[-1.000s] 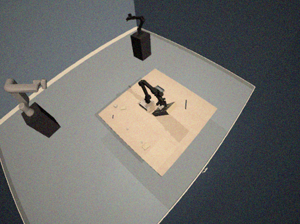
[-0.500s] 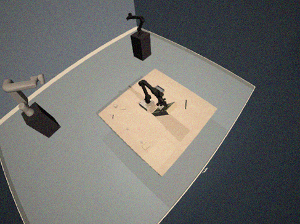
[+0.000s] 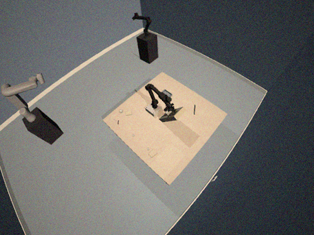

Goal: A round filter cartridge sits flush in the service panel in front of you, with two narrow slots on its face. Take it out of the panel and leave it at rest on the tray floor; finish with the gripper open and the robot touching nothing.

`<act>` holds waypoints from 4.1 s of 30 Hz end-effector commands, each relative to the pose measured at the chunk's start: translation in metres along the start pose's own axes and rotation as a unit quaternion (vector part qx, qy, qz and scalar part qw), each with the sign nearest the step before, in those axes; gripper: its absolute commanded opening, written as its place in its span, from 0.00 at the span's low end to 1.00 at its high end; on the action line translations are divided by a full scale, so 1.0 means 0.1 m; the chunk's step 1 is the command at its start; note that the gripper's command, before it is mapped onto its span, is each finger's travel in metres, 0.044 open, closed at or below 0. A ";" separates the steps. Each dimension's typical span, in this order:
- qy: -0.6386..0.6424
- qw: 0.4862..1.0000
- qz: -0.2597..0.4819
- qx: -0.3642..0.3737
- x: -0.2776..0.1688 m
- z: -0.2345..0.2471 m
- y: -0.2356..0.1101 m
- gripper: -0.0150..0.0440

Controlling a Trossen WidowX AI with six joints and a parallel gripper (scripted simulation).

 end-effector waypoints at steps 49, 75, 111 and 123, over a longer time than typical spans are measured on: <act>-0.332 0.943 -0.002 0.001 0.00 0.00 0.09 0.25; -0.712 0.702 -0.002 0.000 0.00 0.00 0.11 0.25; -0.698 0.716 -0.002 0.000 0.00 0.00 0.13 0.25; -0.698 0.716 -0.002 0.000 0.00 0.00 0.13 0.25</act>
Point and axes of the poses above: the point midway between the two fingers, 35 mm back from their tips, its own y axis out along the fingers, its own z axis across the jaws, x = y × z, the point moved 7 cm from there along -y, back along the fingers, and after that the axes turned 4 degrees about -y, right-handed, at the moved point
